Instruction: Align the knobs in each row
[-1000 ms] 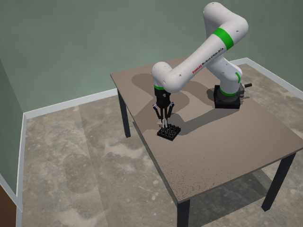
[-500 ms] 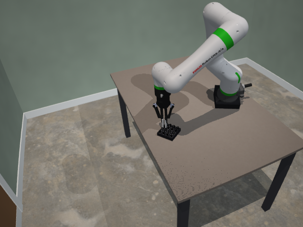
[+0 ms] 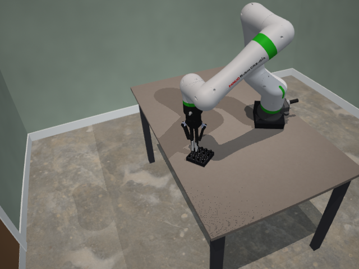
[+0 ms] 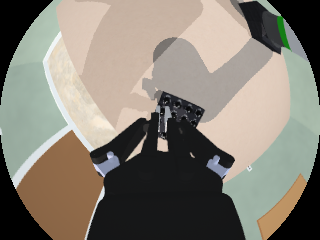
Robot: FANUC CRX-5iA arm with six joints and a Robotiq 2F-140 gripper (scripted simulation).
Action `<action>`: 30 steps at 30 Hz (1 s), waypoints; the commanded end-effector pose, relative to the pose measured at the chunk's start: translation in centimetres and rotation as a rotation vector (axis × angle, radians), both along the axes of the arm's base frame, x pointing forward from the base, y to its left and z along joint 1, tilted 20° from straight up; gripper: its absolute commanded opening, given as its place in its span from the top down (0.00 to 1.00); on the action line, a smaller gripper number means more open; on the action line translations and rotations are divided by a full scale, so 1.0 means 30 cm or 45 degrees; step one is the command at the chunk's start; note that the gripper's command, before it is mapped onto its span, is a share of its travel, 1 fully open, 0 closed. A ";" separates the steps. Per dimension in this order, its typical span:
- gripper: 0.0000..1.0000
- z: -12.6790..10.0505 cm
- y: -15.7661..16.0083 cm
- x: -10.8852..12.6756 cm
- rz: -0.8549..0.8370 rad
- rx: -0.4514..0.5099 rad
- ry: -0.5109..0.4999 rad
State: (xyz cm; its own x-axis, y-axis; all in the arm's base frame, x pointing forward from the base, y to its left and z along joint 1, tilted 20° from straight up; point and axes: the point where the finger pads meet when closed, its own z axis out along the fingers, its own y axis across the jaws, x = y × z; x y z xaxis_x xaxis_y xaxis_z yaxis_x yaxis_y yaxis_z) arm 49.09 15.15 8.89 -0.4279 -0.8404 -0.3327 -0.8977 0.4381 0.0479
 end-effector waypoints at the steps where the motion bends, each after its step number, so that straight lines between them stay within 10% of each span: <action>1: 0.95 0.000 0.000 0.000 -0.005 0.000 0.001; 30: 0.88 0.000 0.000 0.000 -0.005 0.000 0.001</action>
State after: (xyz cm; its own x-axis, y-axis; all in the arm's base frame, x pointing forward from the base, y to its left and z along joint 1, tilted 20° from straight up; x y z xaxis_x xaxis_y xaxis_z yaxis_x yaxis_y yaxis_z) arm 49.09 15.15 8.88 -0.4318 -0.8386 -0.3321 -0.8958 0.4418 0.0493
